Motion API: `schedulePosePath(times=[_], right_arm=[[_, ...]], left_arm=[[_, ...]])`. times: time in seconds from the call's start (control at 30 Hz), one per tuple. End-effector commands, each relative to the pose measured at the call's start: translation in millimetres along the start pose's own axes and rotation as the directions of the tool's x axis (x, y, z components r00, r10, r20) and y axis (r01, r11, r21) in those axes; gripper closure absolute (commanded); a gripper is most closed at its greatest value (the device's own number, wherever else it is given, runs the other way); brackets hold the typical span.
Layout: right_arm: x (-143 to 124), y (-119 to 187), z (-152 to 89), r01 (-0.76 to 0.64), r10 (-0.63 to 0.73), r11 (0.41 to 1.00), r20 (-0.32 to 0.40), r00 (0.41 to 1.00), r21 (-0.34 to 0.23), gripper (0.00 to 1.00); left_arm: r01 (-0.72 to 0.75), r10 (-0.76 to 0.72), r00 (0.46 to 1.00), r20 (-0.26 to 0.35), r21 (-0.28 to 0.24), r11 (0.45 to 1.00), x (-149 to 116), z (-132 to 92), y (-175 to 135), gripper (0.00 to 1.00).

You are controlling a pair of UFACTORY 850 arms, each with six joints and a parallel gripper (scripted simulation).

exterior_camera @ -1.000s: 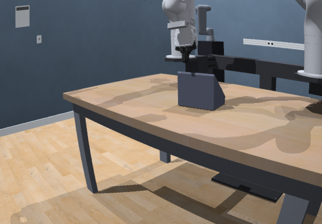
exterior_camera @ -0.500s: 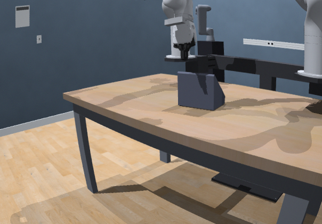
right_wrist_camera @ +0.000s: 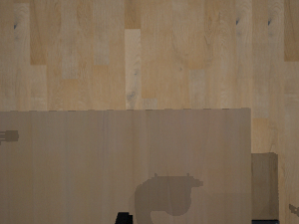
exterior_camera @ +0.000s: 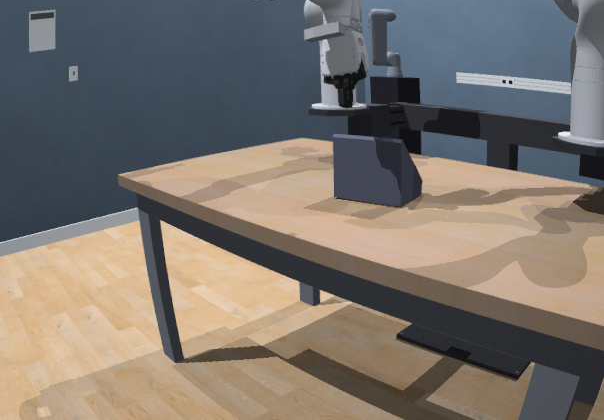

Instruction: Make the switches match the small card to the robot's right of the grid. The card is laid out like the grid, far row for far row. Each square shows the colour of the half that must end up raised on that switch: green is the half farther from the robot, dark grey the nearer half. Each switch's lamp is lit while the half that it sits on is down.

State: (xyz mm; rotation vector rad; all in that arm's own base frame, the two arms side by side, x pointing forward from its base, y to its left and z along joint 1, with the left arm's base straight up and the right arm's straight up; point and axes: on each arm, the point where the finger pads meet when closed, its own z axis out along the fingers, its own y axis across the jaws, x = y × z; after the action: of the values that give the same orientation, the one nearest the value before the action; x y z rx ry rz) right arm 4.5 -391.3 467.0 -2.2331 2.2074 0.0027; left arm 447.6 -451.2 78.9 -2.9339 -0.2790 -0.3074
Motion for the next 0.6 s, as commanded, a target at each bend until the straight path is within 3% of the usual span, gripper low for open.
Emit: schedulePosePath(times=[0.0, 0.57], right_arm=[[0, 0, -1, 0.000, 0.000, 1.000, -0.002, 1.000, 0.000, 0.00], [0, 0, -1, 0.000, 0.000, 1.000, -0.002, 1.000, 0.000, 0.00]], left_arm=[[-0.005, 0.005, 1.000, 0.010, 0.002, 1.000, 15, -2, -10, 1.00], [-0.027, 0.027, 0.998, 0.052, 0.008, 1.000, 68, -6, -56, 1.00]])
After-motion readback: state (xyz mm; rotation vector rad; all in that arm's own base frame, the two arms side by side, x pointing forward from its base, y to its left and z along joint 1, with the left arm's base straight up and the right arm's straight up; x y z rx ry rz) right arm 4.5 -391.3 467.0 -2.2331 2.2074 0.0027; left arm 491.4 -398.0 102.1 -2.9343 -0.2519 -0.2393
